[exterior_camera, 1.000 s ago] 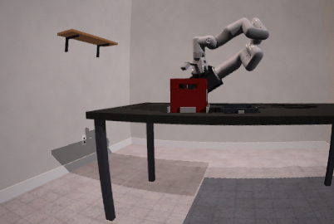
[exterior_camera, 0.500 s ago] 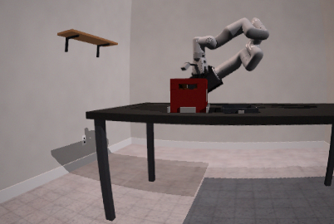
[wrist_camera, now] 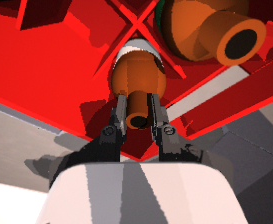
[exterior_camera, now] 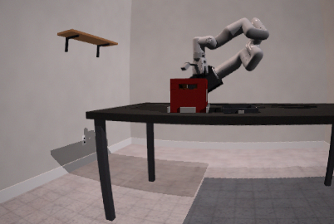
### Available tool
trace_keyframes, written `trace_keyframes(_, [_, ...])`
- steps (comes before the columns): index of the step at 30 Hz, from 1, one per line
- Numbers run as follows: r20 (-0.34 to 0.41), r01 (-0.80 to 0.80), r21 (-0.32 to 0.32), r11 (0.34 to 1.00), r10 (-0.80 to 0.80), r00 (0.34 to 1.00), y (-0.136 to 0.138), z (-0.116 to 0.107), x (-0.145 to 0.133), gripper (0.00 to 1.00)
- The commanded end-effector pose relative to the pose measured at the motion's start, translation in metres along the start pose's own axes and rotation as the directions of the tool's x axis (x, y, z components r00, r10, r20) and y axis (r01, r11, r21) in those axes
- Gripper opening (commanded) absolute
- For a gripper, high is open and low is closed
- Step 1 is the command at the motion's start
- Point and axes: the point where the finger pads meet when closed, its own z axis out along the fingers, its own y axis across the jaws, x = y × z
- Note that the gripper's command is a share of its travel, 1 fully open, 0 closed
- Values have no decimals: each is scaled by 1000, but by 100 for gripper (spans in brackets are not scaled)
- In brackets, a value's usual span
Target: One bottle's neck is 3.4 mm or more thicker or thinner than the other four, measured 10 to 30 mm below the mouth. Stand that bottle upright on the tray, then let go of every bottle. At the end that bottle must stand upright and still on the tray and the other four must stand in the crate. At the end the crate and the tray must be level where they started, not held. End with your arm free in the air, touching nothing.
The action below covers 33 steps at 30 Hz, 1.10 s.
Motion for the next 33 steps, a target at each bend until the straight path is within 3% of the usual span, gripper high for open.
trace_keyframes(1, [-3,1,0,1000,-1,1000,0,-1,1,0])
trace_keyframes(30, [-3,1,0,1000,-1,1000,0,-1,1,0])
trace_keyframes(31, [-3,1,0,1000,-1,1000,0,-1,1,65])
trace_keyframes(33, [-3,1,0,1000,-1,1000,0,-1,1,65])
